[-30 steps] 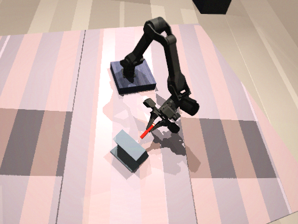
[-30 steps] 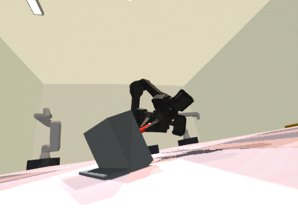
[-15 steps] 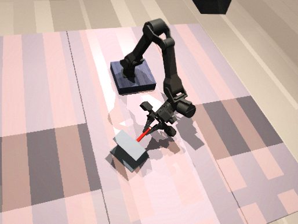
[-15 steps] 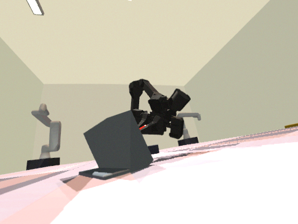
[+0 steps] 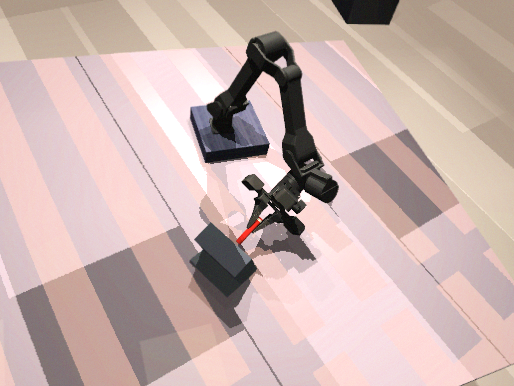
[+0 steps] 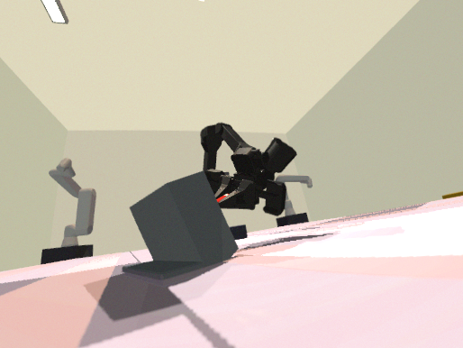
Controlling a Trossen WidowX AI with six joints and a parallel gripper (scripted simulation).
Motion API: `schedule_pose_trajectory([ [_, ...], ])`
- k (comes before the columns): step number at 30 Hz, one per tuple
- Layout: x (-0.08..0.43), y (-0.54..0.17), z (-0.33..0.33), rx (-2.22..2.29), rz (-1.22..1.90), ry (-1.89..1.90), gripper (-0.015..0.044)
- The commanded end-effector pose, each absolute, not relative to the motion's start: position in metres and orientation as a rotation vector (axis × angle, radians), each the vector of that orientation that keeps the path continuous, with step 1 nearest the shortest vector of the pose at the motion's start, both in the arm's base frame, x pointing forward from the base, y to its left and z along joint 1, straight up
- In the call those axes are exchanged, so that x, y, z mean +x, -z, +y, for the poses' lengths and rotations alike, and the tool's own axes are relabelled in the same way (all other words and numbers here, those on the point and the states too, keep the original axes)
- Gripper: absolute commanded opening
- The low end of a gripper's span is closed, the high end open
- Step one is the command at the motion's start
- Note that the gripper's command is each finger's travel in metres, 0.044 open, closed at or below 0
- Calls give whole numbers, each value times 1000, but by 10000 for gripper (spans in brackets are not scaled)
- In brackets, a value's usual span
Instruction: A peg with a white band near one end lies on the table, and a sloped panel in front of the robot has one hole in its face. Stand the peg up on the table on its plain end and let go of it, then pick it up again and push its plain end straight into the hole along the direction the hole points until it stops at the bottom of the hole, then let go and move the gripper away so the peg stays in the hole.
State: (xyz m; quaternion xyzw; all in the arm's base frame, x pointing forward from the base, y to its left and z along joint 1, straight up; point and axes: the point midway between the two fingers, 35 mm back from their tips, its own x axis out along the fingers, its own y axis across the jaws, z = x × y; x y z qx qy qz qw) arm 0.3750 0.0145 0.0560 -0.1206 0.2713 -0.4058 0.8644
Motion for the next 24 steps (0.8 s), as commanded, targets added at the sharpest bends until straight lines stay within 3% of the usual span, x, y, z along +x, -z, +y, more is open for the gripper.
schedule_pose_trajectory([
  [1,375,-56,14,-248,565,852,0],
  [24,381,-50,4,-248,564,852,0],
])
